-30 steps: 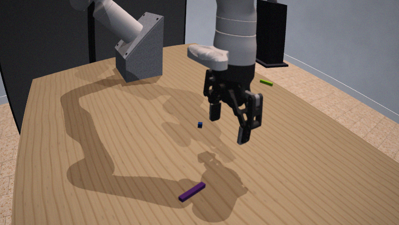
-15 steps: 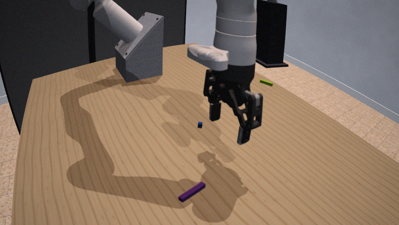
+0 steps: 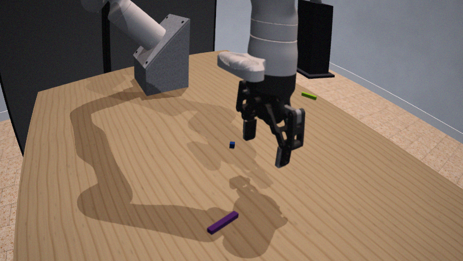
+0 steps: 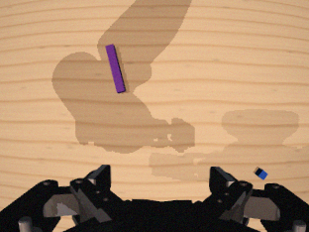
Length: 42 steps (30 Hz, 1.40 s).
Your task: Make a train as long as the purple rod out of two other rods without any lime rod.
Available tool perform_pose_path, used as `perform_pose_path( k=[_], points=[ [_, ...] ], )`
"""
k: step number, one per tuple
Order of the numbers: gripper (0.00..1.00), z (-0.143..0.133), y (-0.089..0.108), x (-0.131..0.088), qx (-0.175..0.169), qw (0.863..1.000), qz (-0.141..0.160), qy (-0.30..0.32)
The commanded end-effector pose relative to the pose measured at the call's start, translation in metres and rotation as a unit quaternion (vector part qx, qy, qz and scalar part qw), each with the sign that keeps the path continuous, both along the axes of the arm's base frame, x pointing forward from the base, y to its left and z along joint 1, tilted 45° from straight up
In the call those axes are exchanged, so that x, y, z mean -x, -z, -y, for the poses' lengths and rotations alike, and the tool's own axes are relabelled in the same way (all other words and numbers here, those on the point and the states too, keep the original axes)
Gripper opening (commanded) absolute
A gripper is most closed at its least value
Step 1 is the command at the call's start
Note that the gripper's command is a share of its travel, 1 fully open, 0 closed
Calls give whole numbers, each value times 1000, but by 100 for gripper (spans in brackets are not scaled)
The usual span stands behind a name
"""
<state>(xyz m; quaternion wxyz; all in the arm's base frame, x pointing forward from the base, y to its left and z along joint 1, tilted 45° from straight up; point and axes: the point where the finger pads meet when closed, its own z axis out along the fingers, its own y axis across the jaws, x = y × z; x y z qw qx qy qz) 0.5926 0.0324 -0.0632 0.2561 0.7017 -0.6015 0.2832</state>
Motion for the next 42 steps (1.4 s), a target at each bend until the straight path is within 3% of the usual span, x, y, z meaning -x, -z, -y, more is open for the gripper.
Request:
perform_pose_path(
  k=[1,29,42],
  points=[
    [100,-1,-1,-1,-1,1000,1,-1],
    [100,-8,4,4,-4,1000,7,5],
    [100,-39,23,26,-20,999,34,35]
  ],
)
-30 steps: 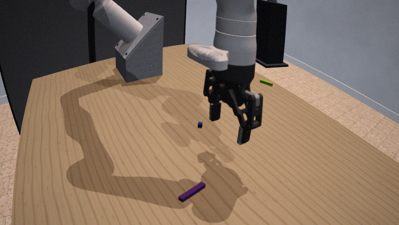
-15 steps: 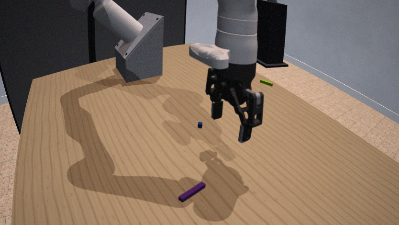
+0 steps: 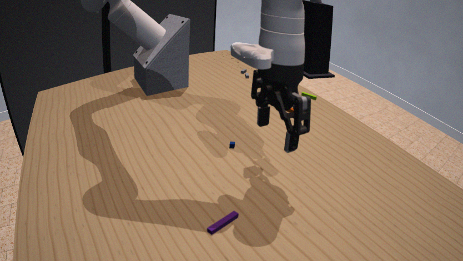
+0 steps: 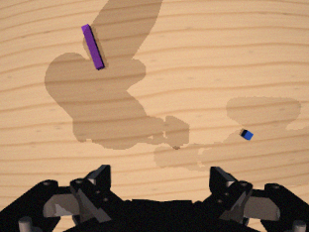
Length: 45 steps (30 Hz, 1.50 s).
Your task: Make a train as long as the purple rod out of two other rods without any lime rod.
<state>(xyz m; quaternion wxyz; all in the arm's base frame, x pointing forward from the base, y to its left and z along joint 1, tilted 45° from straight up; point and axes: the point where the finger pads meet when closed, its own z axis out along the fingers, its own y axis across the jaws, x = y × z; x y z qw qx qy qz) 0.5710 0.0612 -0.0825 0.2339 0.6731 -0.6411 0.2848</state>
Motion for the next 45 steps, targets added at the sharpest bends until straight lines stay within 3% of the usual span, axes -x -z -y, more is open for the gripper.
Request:
perform_pose_path(
  k=[1,9,25,36,38,45],
  points=[
    [100,-13,5,8,-3,1000,4,0],
    [100,-37,20,28,-14,999,26,27],
    [100,-100,64,103,-42,987,96,121],
    [100,-143,99,185,-56,959,169,223],
    [100,-143,99,185,-56,959,169,223],
    [100,-159,118,242,-57,928,222,293]
  ],
)
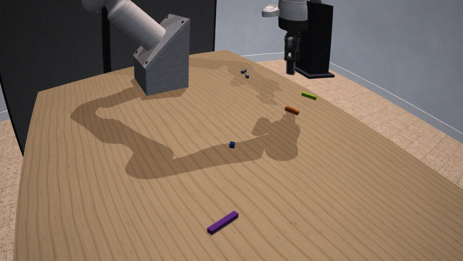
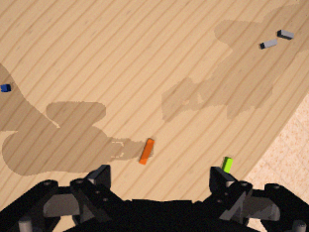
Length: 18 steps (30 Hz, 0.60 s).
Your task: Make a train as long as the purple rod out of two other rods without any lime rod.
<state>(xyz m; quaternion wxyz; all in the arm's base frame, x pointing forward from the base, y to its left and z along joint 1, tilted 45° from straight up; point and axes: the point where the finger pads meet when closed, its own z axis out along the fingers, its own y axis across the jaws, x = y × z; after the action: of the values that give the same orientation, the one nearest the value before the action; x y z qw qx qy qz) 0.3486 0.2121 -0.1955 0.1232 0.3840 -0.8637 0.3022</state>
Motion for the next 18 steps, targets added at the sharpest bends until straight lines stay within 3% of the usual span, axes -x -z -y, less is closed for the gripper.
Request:
perform_pose_path(
  k=[1,8,10,18],
  points=[
    [100,-10,8,28,5,1000,13,5],
    [100,-17,23,83,8,994,72,85],
    [100,-17,23,83,8,994,72,85],
    [100,-14,37,140,15,974,144,172]
  ],
)
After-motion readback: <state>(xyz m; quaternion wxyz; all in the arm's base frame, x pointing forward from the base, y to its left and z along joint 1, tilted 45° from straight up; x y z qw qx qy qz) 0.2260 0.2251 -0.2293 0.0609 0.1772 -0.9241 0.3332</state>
